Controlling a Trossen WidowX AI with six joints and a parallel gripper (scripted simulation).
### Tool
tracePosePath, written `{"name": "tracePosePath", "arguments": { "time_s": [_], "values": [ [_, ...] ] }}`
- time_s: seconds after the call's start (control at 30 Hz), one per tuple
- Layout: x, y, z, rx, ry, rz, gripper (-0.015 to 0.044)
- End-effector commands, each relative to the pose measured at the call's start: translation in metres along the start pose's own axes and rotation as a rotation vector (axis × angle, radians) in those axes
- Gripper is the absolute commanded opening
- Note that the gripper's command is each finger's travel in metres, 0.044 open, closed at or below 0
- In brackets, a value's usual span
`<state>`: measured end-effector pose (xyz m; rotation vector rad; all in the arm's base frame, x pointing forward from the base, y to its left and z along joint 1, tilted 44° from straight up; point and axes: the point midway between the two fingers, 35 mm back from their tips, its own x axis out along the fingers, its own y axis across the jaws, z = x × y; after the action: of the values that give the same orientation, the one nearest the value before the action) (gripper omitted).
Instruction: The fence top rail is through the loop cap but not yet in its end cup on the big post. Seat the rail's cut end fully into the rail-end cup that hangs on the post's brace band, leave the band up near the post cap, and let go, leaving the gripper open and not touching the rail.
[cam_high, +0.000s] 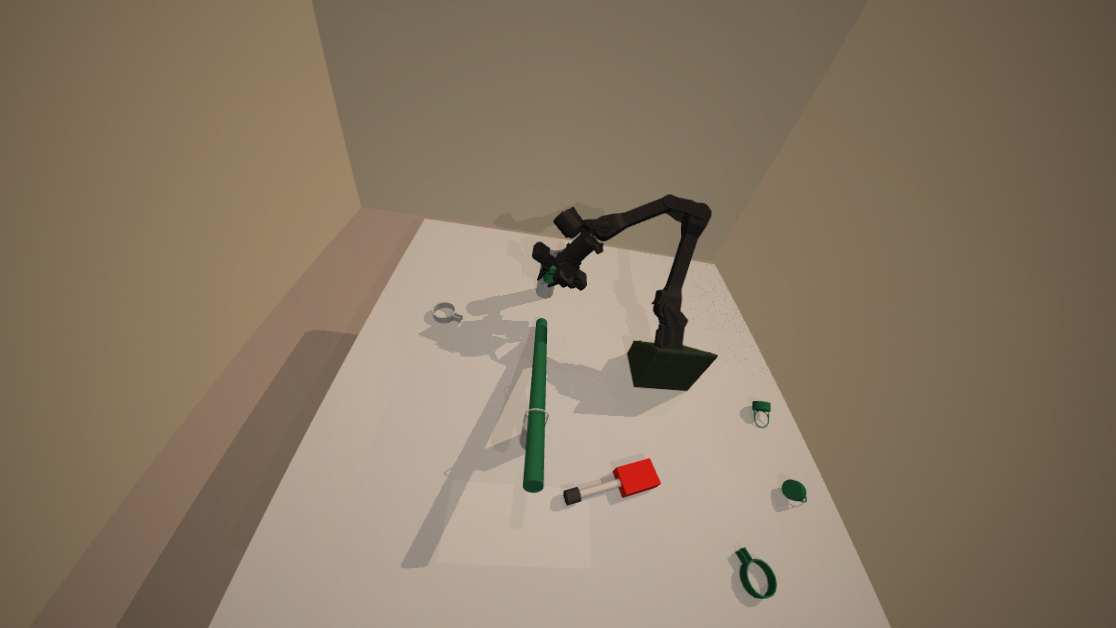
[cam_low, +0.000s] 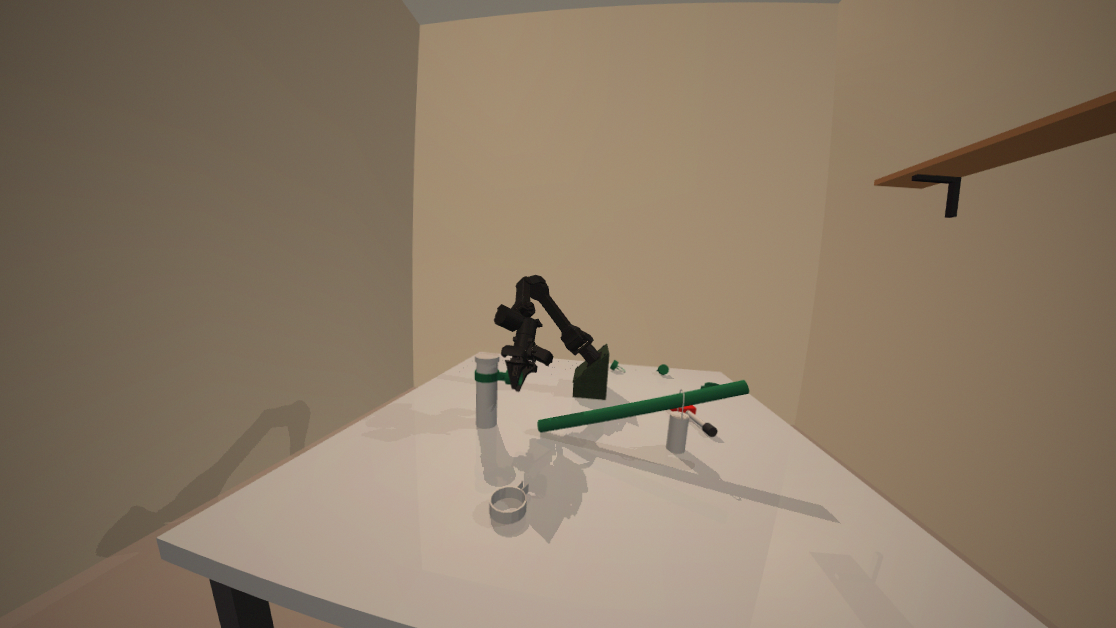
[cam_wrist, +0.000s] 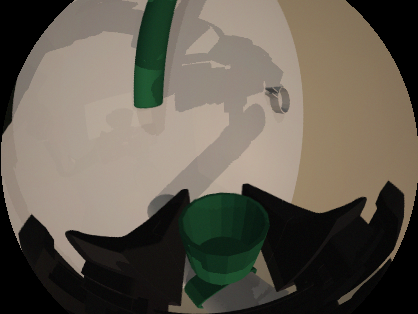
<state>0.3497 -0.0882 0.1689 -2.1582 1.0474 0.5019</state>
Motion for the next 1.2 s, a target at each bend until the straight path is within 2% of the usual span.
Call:
{"name": "tracePosePath", "arguments": {
  "time_s": [0.0, 0.43, 0.97, 1.0, 1.17],
  "values": [
    [0.001, -0.002, 0.001, 0.015, 0.007, -0.002, 0.0],
    [0.001, -0.001, 0.0, 0.009, 0.006, 0.001, 0.0],
    [-0.008, -0.007, 0.012, 0.008, -0.001, 0.002, 0.042],
    [-0.011, -0.008, 0.015, 0.007, -0.002, 0.003, 0.044],
    [-0.022, -0.015, 0.029, 0.004, -0.006, 0.002, 0.044]
  ]
}}
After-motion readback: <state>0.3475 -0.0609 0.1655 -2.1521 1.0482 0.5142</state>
